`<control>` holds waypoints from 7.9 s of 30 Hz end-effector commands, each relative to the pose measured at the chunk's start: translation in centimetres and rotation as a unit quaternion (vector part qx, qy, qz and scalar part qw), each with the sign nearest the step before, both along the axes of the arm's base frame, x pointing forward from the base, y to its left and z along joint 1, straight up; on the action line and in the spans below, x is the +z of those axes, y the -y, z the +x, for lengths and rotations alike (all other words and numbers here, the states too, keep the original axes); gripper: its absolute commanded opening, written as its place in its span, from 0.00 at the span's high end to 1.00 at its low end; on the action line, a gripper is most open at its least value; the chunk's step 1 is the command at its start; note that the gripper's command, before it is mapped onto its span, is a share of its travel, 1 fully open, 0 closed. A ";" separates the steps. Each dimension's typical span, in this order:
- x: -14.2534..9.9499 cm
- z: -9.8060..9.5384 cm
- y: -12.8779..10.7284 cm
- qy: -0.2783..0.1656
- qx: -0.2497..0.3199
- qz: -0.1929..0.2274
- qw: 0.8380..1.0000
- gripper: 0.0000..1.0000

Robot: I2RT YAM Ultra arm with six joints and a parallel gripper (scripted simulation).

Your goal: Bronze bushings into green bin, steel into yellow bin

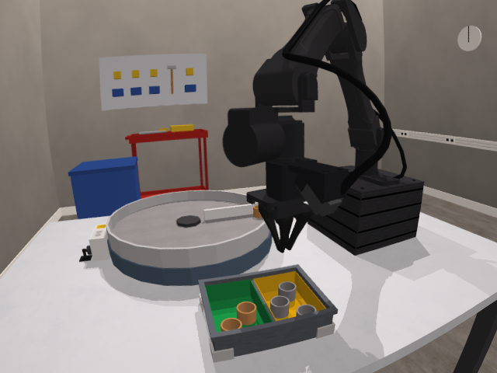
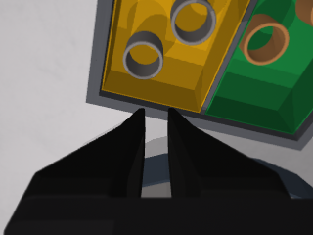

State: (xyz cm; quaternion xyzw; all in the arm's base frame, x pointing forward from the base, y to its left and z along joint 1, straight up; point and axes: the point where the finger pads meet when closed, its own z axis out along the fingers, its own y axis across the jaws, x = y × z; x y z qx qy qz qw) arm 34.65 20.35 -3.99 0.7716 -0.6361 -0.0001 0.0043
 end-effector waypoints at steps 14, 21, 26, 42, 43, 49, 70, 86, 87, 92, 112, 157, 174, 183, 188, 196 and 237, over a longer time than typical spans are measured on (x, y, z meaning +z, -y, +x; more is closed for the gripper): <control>2.0 1.1 -0.7 0.022 0.001 0.013 1.000 0.87; 2.0 1.1 -0.7 0.022 0.001 0.013 1.000 0.87; 2.0 1.1 -0.7 0.022 0.001 0.013 1.000 0.87; 2.3 1.0 -0.7 0.021 0.001 0.012 1.000 0.87; 2.3 1.0 -0.7 0.021 0.001 0.012 1.000 0.87; 2.3 1.1 -0.7 0.022 0.001 0.013 1.000 0.87; 2.3 1.1 -0.7 0.022 0.001 0.013 1.000 0.87; 1.1 -1.6 9.4 0.014 -0.001 0.006 1.000 0.88; 1.1 -1.6 9.4 0.014 -0.001 0.006 1.000 0.88; 0.9 -3.5 17.5 0.014 -0.001 0.008 1.000 0.88; 0.9 -5.4 30.0 0.010 0.003 0.005 1.000 0.88; 1.1 -5.3 30.2 0.012 0.000 0.004 1.000 0.88; 1.1 -5.3 30.2 0.012 0.000 0.004 1.000 0.88; 1.1 -5.3 30.2 0.012 0.000 0.004 1.000 0.88; 1.1 -5.6 30.1 0.010 0.000 0.005 1.000 0.88; 1.0 -6.3 30.0 0.007 -0.003 0.006 1.000 0.88; 1.6 -5.0 30.5 0.023 -0.002 0.001 1.000 0.88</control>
